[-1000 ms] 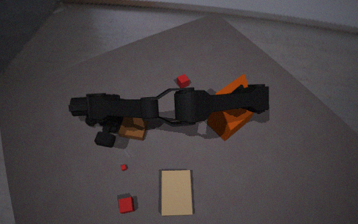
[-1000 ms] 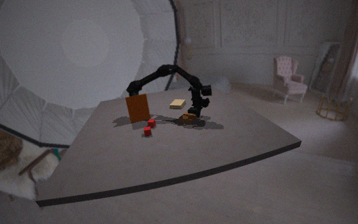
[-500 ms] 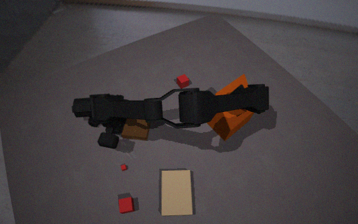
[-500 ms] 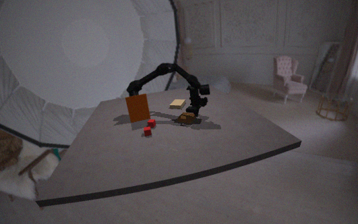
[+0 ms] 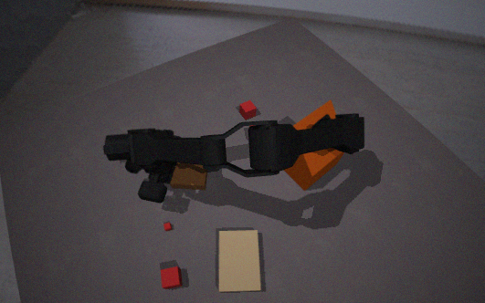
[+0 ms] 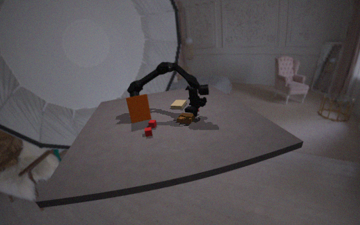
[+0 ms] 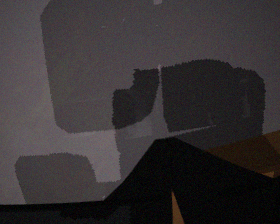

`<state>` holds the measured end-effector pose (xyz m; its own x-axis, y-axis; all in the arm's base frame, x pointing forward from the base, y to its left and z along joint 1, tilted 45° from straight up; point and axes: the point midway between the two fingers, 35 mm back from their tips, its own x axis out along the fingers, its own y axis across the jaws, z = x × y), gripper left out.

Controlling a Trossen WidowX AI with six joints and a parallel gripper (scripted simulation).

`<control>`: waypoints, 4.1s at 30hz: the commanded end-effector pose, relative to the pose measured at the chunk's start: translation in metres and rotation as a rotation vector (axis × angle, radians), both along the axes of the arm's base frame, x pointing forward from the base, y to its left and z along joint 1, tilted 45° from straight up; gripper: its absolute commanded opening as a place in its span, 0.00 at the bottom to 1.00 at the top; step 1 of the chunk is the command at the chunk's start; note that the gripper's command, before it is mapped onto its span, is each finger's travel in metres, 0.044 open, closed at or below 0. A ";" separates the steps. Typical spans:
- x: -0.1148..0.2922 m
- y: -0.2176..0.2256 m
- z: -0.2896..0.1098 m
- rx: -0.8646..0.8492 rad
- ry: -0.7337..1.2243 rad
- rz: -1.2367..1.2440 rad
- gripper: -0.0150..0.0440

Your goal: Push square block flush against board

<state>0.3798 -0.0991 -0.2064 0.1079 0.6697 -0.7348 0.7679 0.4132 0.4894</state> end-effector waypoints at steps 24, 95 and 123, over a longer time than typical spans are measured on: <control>-0.006 0.010 -0.002 0.022 0.036 0.007 0.25; -0.023 -0.005 -0.018 0.008 -0.095 0.161 0.25; -0.046 0.010 -0.006 0.010 -0.094 0.161 0.25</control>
